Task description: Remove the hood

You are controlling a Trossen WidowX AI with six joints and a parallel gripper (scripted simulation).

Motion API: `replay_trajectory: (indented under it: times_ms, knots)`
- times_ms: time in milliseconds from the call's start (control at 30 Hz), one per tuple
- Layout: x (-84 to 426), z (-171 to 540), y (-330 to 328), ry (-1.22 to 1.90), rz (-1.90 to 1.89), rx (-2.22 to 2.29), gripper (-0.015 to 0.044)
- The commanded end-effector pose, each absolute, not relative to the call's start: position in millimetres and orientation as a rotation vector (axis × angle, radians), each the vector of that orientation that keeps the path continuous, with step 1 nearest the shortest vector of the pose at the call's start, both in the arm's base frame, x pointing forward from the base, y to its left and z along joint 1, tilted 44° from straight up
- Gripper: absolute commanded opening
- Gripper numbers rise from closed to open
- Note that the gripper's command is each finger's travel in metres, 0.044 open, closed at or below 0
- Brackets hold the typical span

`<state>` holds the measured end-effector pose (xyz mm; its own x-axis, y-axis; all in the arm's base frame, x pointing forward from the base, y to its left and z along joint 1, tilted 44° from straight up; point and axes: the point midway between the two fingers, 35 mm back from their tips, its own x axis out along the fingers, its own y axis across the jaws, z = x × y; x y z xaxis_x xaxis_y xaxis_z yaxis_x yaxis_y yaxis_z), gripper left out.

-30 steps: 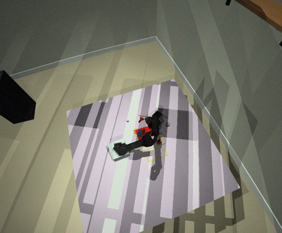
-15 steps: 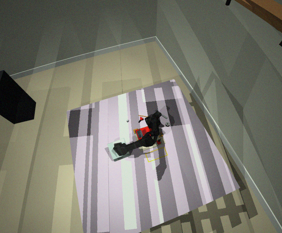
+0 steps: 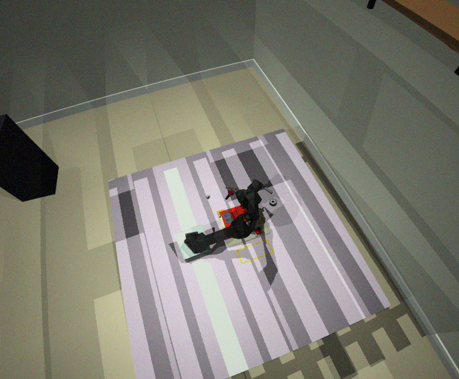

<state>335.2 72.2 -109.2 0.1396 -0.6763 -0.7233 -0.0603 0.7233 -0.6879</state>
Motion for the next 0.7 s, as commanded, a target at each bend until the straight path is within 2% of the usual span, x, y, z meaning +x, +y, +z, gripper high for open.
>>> replay_trajectory:
  times_ms: [0,667]
  knots:
    - [335.4,-106.3,74.8,1.377,-0.496,-0.658,0.0]
    - [333.5,-97.1,83.8,1.377,-0.495,-0.658,0.0]
